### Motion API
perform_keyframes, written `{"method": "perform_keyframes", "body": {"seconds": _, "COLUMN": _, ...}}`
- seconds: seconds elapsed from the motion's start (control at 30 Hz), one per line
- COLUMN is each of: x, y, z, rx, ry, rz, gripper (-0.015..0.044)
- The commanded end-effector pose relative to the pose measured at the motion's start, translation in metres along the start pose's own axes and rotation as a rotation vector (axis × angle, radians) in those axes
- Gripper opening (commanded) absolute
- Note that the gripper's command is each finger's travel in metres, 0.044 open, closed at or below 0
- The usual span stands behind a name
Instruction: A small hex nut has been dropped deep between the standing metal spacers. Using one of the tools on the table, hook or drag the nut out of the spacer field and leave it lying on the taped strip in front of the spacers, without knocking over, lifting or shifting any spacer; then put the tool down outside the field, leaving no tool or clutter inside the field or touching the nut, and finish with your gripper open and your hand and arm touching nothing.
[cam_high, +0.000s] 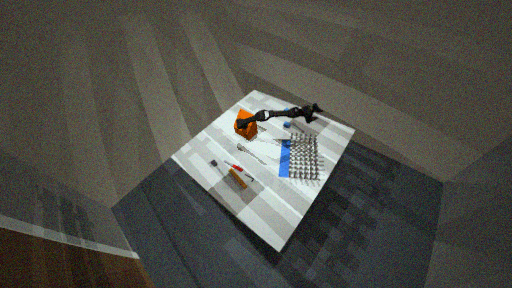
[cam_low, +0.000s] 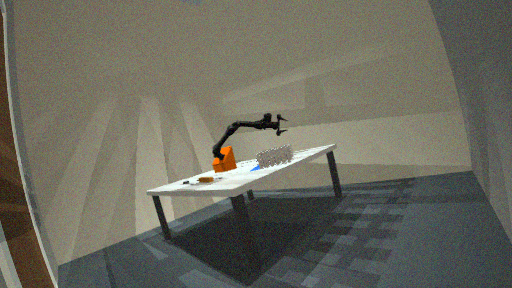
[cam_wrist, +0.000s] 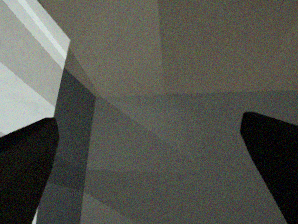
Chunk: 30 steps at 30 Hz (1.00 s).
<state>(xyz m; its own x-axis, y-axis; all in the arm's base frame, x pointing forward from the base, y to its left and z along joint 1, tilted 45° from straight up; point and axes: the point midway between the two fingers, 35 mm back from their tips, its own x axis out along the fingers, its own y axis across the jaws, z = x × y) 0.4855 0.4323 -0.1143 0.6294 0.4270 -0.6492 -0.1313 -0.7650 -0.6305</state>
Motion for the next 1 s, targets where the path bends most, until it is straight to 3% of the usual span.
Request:
{"method": "perform_keyframes", "body": {"seconds": 0.0, "x": -0.001, "y": 0.000, "z": 0.000, "rx": 0.000, "ry": 0.000, "rz": 0.000, "gripper": 0.0426}}
{"method": "perform_keyframes", "body": {"seconds": 0.47, "x": -0.108, "y": 0.009, "z": 0.034, "rx": 0.002, "ry": -0.006, "rz": 0.007, "gripper": 0.0440}}
{"method": "perform_keyframes", "body": {"seconds": 0.97, "x": -0.244, "y": 0.076, "z": 0.067, "rx": 0.009, "ry": -0.012, "rz": 0.019, "gripper": 0.0440}}
